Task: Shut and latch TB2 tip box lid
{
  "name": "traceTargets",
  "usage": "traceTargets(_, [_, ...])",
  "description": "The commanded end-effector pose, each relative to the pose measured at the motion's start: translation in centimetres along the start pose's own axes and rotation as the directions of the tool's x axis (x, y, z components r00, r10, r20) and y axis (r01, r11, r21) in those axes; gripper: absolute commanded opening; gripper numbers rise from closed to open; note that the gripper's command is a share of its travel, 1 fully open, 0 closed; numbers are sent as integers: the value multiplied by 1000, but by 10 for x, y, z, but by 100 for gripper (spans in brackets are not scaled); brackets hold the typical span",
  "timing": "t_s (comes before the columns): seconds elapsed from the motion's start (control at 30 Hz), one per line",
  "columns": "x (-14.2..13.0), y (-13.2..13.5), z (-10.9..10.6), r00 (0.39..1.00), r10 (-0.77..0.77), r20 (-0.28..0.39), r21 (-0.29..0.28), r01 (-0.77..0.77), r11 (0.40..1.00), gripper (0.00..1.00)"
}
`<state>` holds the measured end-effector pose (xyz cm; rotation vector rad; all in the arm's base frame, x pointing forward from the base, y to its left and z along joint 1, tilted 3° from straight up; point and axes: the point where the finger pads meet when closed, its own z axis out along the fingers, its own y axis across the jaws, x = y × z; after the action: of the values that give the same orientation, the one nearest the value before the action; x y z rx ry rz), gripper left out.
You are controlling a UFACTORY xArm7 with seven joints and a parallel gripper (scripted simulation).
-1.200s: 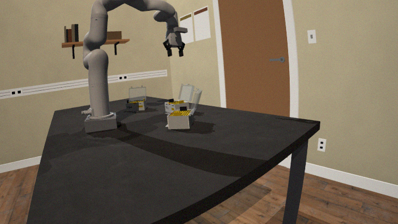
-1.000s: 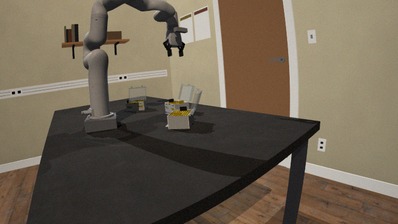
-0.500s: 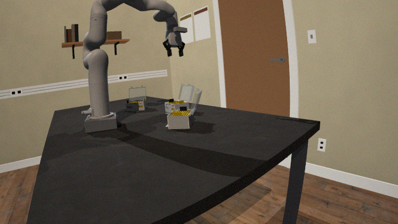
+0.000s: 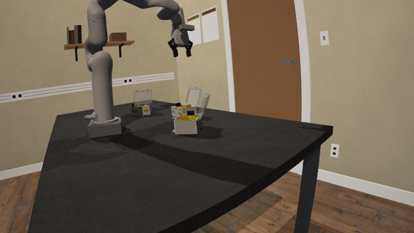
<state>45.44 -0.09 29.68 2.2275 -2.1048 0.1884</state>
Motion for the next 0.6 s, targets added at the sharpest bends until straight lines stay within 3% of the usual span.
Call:
traceTargets(0.0, [12, 12, -1, 1000, 5, -3, 7, -5, 1000, 100])
traceTargets(0.57, [53, 63, 9, 999, 44, -27, 9, -44, 999, 100])
